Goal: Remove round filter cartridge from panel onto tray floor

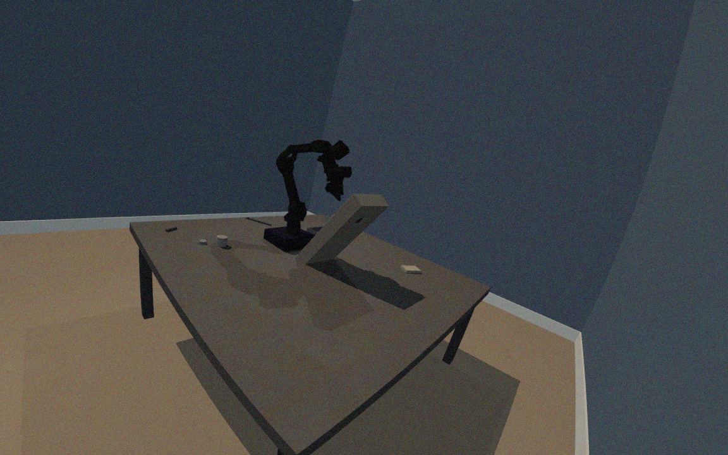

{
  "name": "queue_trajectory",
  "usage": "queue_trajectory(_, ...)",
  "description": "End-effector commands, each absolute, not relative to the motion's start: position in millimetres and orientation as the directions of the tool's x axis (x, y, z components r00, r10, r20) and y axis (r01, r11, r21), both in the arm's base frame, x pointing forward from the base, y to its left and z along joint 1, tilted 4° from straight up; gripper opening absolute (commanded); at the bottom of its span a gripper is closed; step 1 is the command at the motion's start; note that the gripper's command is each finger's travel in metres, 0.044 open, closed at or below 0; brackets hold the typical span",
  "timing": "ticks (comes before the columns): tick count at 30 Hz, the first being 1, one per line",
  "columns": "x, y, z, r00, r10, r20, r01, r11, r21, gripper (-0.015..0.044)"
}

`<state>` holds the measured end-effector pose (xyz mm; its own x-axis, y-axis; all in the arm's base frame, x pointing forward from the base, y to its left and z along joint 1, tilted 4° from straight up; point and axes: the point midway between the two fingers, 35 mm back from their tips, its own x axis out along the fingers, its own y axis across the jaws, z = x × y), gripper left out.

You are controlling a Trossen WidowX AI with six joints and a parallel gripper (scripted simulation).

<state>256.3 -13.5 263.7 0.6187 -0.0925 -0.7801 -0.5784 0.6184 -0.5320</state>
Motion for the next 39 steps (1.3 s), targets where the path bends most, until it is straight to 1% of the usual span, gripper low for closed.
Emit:
queue_trajectory(1, 234.0, -10.7, 219.3, 0.472, -0.079, -0.878, -0.015, 0.995, -0.097, 0.0305)
queue_trajectory(4, 231.7, -10.6, 215.4, 0.458, -0.078, -0.886, 0.098, 0.994, -0.037, 0.0305)
queue_trajectory(17, 232.2, -10.7, 214.4, 0.457, -0.078, -0.886, 0.101, 0.994, -0.035, 0.0305)
queue_trajectory(39, 249.2, -13.3, 183.7, 0.459, -0.078, -0.885, 0.101, 0.994, -0.035, 0.0305)
